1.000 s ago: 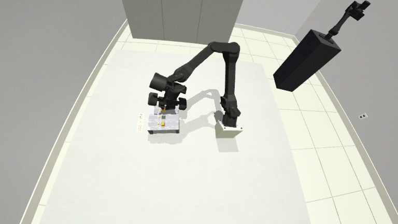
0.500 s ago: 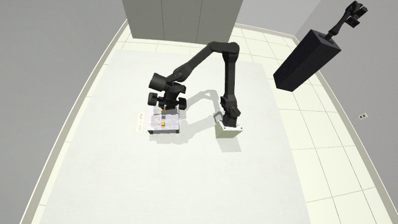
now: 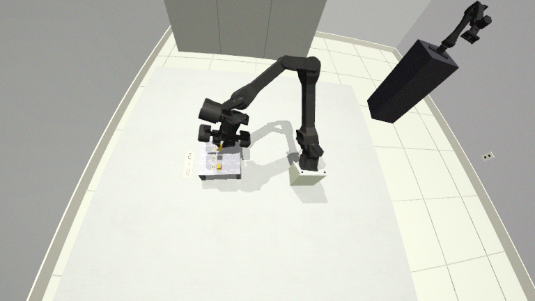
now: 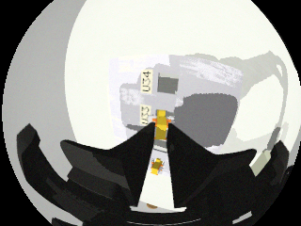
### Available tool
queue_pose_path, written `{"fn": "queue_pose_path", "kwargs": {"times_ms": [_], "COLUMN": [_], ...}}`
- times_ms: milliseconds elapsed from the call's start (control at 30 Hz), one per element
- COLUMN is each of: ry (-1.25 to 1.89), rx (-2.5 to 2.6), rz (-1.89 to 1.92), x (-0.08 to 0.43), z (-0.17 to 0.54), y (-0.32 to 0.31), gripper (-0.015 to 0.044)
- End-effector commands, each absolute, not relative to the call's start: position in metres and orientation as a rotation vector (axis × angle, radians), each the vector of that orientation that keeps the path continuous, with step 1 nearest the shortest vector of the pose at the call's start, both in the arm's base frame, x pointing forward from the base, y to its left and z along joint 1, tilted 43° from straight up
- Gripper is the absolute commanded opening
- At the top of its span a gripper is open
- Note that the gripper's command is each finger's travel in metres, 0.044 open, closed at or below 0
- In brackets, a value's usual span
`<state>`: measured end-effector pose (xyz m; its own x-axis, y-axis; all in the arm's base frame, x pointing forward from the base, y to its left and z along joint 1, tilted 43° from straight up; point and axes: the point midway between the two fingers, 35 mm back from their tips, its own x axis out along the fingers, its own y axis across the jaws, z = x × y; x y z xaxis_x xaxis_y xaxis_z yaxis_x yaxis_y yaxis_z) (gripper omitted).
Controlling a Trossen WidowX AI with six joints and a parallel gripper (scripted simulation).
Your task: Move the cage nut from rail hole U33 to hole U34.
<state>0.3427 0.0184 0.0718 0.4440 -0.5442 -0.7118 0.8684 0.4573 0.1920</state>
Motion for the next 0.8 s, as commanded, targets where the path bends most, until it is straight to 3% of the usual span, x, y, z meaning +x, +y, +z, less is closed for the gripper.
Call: {"fn": "queue_pose_path", "kwargs": {"times_ms": [0,767], "ry": [0.621,0.632], "rx": [0.598,0.590], "rz": [-0.949,-0.981], "x": [0.3434,0.3452], "z": [0.0724,0.0732], "y": [0.0184,0.0193], "gripper": [0.0033,0.0033]}}
